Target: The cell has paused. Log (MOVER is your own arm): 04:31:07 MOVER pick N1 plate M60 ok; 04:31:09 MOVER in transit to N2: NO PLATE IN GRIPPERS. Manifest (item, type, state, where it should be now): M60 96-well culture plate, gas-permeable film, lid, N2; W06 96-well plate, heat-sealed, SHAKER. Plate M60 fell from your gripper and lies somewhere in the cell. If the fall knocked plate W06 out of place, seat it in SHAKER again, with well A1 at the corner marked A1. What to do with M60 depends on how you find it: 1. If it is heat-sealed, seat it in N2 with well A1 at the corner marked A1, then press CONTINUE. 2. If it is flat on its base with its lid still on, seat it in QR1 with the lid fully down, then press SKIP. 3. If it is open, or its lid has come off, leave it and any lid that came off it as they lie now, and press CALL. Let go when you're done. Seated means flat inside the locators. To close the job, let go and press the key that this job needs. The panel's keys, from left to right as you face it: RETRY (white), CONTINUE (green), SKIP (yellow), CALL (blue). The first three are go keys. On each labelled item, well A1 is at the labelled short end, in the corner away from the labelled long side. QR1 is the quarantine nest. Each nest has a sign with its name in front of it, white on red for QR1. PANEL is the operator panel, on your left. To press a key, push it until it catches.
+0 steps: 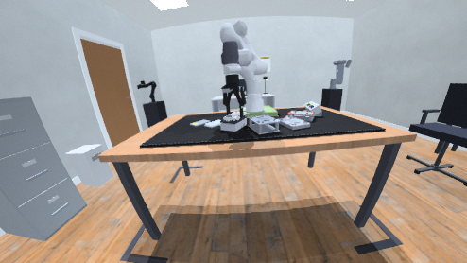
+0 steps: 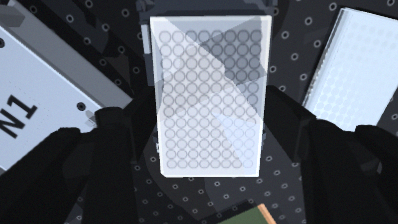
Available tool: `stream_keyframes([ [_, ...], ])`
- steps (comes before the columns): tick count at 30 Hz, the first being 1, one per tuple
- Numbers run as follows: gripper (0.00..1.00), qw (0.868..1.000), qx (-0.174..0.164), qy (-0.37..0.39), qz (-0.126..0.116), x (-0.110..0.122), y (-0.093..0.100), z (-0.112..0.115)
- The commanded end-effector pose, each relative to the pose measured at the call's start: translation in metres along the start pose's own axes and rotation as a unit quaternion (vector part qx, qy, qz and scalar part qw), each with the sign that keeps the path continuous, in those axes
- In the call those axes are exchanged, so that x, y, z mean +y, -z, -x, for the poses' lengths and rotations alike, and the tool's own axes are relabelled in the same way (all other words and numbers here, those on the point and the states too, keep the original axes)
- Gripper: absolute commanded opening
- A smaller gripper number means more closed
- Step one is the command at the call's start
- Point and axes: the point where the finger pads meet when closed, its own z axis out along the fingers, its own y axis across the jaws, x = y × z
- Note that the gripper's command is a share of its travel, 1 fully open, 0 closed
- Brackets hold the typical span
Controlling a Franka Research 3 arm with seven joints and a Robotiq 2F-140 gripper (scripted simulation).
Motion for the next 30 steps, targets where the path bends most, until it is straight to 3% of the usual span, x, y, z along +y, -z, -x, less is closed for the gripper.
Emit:
stream_keyframes([
  [1,0.10,1.000,0.000,0.000,0.000,-0.0008,-0.0006,0.0006],
  [30,0.10,1.000,0.000,0.000,0.000,-0.0008,0.0035,0.0006],
])
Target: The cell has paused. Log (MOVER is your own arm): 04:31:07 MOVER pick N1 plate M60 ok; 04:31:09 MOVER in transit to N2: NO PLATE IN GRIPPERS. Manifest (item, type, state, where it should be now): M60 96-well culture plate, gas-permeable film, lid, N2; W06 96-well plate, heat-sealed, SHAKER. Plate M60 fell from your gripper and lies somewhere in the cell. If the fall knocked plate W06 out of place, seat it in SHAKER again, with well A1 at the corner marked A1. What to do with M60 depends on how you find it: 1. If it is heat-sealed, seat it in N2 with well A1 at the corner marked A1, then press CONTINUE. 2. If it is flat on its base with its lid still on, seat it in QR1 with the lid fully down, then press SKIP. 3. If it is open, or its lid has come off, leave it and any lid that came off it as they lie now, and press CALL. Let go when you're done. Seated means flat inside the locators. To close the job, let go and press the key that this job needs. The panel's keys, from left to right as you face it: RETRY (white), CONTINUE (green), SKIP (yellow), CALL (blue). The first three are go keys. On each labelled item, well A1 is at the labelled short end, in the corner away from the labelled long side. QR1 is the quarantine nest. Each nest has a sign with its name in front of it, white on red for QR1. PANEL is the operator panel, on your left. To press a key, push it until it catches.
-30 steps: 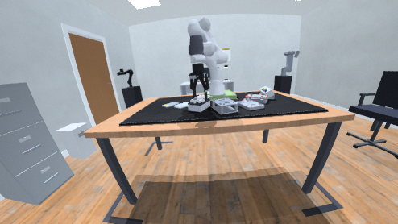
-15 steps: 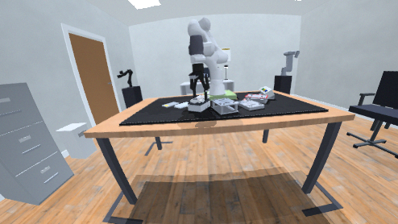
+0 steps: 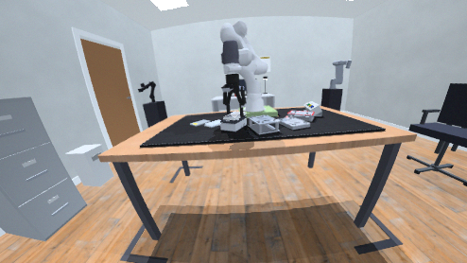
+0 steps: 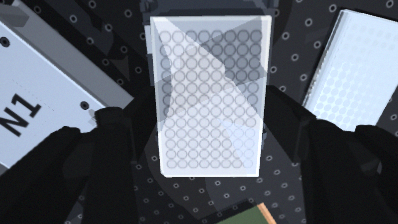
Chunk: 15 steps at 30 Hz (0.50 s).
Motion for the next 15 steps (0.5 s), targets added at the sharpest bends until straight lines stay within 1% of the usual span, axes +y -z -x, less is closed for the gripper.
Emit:
stream_keyframes([
  [1,0.10,1.000,-0.002,-0.002,0.000,0.0006,0.0008,0.0010],
  [15,0.10,1.000,-0.002,-0.002,0.000,0.0006,0.0090,0.0009],
])
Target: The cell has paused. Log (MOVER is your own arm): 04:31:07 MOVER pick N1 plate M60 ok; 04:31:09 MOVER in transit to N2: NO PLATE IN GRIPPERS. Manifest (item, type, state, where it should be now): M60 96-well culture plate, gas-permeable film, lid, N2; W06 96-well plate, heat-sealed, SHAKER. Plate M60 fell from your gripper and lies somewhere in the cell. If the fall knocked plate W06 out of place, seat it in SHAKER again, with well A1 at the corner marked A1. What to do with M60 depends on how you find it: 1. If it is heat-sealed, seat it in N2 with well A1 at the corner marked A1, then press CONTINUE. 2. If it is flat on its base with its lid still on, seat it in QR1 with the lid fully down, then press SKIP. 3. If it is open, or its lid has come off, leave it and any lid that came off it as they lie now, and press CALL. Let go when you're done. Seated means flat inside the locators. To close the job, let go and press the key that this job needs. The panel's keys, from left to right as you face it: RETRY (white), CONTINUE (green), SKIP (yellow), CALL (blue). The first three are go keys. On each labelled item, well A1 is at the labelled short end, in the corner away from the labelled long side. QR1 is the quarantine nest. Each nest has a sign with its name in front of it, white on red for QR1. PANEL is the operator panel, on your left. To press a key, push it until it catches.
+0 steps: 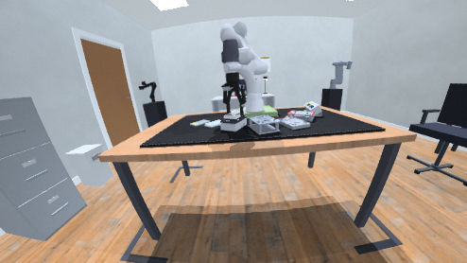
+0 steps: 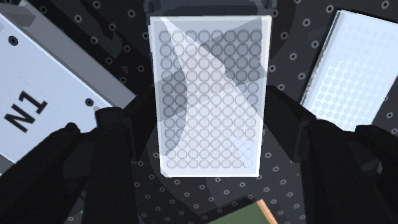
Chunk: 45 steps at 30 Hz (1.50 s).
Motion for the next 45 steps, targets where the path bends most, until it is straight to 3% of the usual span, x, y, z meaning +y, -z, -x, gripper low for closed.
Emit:
stream_keyframes([
  [1,0.10,1.000,-0.002,-0.003,0.001,0.001,0.003,0.001],
  [45,0.10,1.000,-0.002,-0.003,0.001,0.001,0.017,0.000],
])
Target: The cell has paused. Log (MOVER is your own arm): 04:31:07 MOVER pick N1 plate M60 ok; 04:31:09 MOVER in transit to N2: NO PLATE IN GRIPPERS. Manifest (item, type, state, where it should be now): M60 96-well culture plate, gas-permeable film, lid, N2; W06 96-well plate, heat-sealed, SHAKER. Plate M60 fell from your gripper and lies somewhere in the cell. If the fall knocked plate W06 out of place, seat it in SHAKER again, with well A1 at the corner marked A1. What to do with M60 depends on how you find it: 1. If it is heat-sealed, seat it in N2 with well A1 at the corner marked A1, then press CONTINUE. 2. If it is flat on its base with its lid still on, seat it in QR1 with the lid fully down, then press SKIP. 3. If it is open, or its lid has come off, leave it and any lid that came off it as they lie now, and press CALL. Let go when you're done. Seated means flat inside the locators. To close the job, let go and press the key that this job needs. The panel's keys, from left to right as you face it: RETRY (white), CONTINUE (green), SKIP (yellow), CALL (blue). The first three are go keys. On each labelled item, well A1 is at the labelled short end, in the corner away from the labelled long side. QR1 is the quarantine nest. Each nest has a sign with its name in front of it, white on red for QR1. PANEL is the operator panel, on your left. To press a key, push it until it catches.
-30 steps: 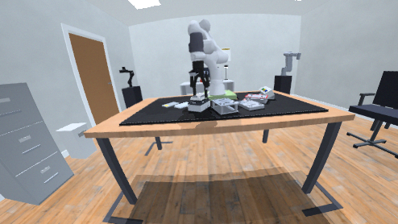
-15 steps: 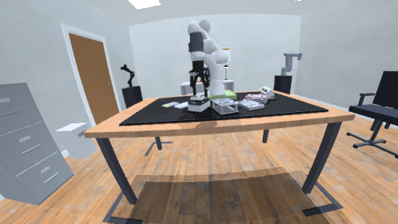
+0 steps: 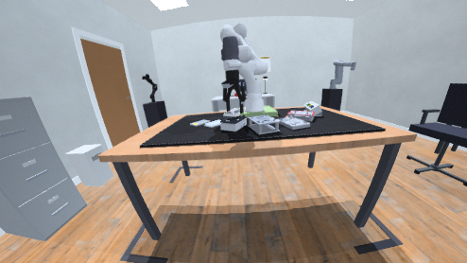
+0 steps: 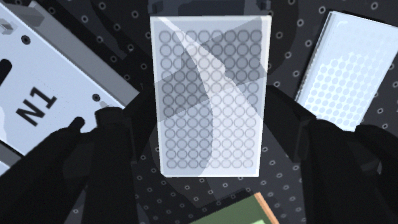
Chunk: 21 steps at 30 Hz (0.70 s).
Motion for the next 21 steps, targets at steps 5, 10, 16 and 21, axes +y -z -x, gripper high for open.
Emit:
stream_keyframes([
  [5,0.10,1.000,-0.002,-0.003,0.000,0.001,0.012,0.000],
  [10,0.10,1.000,-0.002,-0.003,0.000,0.001,0.018,0.000],
  [16,0.10,1.000,-0.002,-0.003,0.000,0.001,0.032,0.000],
  [21,0.10,1.000,-0.002,-0.003,0.000,0.001,0.041,0.000],
])
